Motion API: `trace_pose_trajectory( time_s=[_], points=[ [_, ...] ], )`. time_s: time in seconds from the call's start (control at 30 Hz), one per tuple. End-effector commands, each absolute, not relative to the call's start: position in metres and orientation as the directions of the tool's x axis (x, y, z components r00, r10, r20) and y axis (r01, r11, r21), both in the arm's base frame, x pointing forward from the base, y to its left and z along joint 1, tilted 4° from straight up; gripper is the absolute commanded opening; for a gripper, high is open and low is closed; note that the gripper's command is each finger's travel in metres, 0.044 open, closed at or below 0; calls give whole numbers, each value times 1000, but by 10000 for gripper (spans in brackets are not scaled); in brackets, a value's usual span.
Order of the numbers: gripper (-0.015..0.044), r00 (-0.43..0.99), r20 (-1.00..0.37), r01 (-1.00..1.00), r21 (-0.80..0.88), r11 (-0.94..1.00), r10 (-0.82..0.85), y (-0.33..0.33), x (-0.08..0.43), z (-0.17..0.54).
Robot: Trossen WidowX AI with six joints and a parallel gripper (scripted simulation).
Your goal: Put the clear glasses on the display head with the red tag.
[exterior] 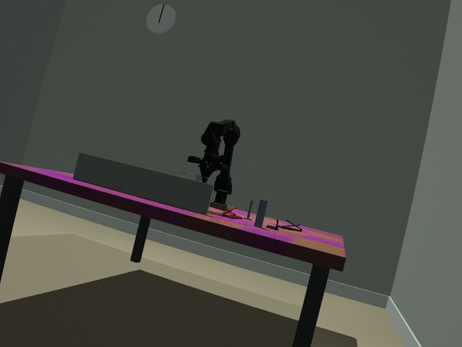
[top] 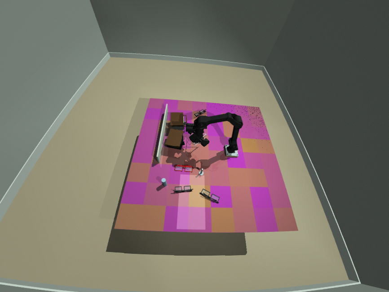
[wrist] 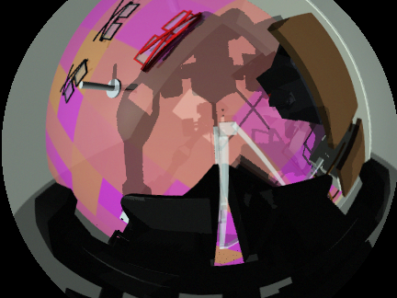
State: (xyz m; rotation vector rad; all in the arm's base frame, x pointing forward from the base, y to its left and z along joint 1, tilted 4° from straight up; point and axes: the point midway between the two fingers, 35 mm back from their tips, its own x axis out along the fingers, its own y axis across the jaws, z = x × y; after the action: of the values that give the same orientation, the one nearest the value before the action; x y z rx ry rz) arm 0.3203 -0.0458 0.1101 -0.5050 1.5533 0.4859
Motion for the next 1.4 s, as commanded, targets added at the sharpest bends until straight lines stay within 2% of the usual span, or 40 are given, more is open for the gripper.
trace_pose_trajectory(
  time_s=[0.0, 0.23, 0.77, 1.07, 1.37],
  points=[
    [0, -34, -999, -585, 3, 811, -21, -46, 321, 118],
    [0, -33, -999, -680, 8, 733, -19, -27, 324, 118],
    [0, -30, -1000, -965, 26, 261, -9, 66, 318, 118],
    [0, -32, -999, -998, 32, -50, -4, 116, 303, 118],
    [0, -36, -999, -934, 33, -356, 1, 163, 281, 118]
  ],
)
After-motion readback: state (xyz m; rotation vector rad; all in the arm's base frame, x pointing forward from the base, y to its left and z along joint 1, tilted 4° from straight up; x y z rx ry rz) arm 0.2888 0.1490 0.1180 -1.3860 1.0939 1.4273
